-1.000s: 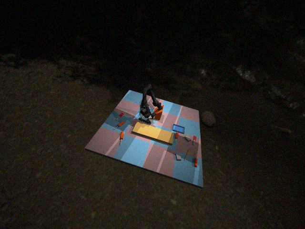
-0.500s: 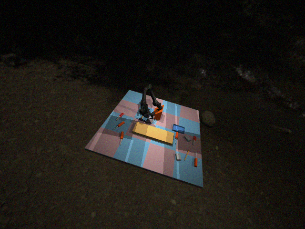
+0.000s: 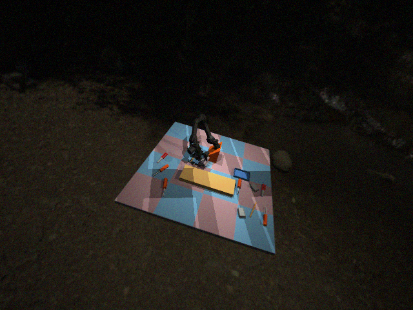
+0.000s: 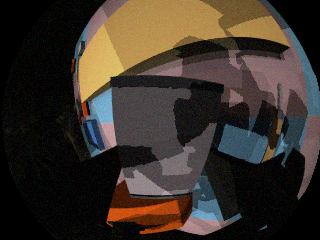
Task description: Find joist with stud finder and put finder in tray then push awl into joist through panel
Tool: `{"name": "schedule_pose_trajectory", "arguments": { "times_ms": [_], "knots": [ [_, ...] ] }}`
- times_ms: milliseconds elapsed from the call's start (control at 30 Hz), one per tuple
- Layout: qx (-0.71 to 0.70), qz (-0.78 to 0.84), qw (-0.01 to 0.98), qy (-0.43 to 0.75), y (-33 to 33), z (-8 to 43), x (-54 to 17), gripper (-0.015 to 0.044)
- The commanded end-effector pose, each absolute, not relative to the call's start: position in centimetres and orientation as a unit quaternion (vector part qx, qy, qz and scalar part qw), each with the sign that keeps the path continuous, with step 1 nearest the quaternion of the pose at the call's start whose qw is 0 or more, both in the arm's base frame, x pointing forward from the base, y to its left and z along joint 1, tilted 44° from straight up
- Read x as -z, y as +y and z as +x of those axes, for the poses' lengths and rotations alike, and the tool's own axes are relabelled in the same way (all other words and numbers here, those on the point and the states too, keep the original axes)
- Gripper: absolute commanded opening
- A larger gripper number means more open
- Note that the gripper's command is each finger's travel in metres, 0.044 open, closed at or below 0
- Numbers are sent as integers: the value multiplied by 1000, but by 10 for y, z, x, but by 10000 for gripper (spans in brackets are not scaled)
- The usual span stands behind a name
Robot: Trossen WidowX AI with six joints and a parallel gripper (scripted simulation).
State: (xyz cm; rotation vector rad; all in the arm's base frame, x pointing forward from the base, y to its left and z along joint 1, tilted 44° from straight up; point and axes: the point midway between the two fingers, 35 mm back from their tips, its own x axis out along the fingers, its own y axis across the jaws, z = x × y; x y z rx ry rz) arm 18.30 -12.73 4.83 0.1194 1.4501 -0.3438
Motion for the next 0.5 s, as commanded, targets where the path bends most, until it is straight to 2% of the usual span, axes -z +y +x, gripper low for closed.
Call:
{"name": "schedule_pose_trajectory", "arguments": {
  "times_ms": [0,467],
  "knots": [
    [141,63,735,660,-127,184,-48,0],
    [106,88,741,658,-129,183,-49,0]
  ]
}}
